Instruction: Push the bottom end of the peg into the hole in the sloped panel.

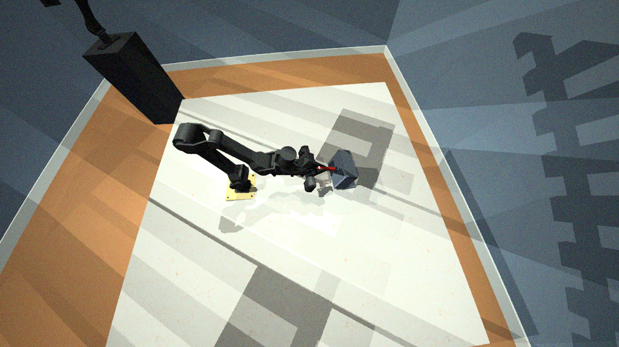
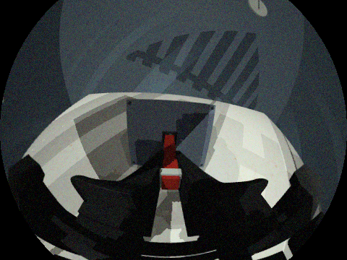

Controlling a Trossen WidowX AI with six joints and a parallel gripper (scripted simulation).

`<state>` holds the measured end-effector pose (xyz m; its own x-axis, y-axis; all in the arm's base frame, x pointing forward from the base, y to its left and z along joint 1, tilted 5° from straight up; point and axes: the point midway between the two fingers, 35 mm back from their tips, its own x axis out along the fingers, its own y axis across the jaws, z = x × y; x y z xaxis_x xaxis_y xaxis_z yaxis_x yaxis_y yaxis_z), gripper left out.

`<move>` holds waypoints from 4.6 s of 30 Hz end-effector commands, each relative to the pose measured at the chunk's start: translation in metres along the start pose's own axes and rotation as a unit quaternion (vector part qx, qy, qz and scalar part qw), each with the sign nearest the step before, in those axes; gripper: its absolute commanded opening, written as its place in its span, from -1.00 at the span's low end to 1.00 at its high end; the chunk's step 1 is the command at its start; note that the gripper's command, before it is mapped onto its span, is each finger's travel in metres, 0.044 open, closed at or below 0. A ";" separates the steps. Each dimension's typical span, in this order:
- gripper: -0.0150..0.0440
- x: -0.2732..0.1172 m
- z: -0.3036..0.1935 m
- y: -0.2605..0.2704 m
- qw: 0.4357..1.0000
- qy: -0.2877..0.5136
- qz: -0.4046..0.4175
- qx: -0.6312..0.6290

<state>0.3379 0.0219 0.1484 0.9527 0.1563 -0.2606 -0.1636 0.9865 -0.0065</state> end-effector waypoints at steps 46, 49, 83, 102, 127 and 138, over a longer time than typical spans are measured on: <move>-0.49 0.019 -0.005 -0.001 1.000 0.001 0.000 0.000; -0.49 0.021 -0.005 -0.001 1.000 0.001 0.000 0.000; -0.49 0.034 -0.004 -0.001 1.000 -0.002 0.002 -0.002; 1.00 0.032 -0.003 -0.001 1.000 -0.002 0.001 -0.002; 1.00 0.013 0.002 -0.002 1.000 0.000 0.001 -0.002; 1.00 0.005 0.004 -0.003 1.000 0.000 0.001 -0.001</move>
<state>0.3470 0.0202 0.1501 0.9531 0.1549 -0.2598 -0.1619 0.9868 -0.0056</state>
